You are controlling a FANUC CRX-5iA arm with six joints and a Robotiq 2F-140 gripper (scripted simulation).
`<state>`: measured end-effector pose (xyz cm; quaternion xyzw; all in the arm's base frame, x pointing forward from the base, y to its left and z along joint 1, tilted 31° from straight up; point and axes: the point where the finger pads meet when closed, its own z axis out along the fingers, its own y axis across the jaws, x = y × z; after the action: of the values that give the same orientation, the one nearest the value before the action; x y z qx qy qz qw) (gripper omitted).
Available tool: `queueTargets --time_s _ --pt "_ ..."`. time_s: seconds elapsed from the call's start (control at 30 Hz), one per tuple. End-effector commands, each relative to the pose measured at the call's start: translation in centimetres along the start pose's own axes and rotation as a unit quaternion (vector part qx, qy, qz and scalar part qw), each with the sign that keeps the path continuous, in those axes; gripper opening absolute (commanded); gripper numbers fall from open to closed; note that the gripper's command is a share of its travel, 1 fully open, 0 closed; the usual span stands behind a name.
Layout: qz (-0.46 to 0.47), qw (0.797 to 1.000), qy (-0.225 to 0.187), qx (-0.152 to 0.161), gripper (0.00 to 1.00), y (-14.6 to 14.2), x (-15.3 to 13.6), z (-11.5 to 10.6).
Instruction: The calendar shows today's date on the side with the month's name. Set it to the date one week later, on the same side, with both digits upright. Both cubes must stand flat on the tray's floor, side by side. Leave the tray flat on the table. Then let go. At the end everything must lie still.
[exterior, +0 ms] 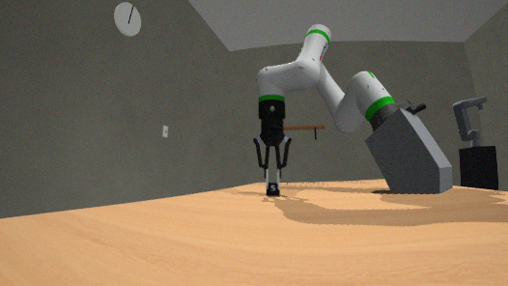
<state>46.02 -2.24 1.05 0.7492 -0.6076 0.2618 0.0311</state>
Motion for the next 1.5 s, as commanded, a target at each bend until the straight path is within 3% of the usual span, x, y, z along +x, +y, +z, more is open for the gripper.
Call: queueTargets --time_s 0.0,1.3,1.47 --pt "0.0 1.0 0.0 0.0 0.16 -0.02 -0.01 -0.01" --pt "0.0 1.0 0.0 0.0 0.16 -0.02 -0.01 -0.01" --pt "0.0 1.0 0.0 0.0 0.21 -0.02 -0.01 -0.01"
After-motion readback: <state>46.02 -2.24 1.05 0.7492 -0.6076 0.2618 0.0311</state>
